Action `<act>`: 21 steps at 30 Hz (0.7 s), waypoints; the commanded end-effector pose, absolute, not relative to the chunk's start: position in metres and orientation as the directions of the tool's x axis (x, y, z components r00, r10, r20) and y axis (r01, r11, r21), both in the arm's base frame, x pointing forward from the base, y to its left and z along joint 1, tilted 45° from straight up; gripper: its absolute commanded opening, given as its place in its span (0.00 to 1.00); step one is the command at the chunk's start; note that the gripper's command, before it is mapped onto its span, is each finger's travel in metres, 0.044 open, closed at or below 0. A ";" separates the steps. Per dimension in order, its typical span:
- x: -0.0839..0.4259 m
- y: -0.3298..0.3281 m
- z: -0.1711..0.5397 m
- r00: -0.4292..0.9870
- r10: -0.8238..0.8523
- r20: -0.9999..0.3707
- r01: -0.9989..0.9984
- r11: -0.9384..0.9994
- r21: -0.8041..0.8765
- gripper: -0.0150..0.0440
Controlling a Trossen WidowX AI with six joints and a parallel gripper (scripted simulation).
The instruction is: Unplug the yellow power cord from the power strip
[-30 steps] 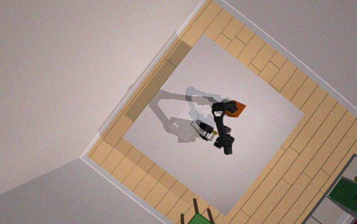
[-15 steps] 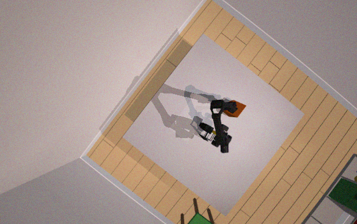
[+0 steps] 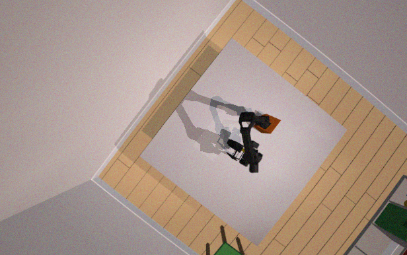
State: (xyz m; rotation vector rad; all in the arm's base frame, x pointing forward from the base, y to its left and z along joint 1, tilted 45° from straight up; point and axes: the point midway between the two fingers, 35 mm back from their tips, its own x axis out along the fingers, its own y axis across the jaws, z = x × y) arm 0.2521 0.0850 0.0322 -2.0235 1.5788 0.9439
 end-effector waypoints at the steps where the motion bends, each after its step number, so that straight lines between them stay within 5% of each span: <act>1: 0.253 0.081 0.031 0.137 -0.682 -0.718 -0.956 -0.282 0.085 0.53; 5: 0.254 0.078 0.028 0.137 -0.682 -0.718 -0.956 -0.282 0.085 0.53; 9: 0.253 0.081 0.028 0.132 -0.682 -0.719 -0.957 -0.278 0.088 0.35; 21: 0.253 0.083 0.027 0.133 -0.682 -0.719 -0.956 -0.278 0.088 0.25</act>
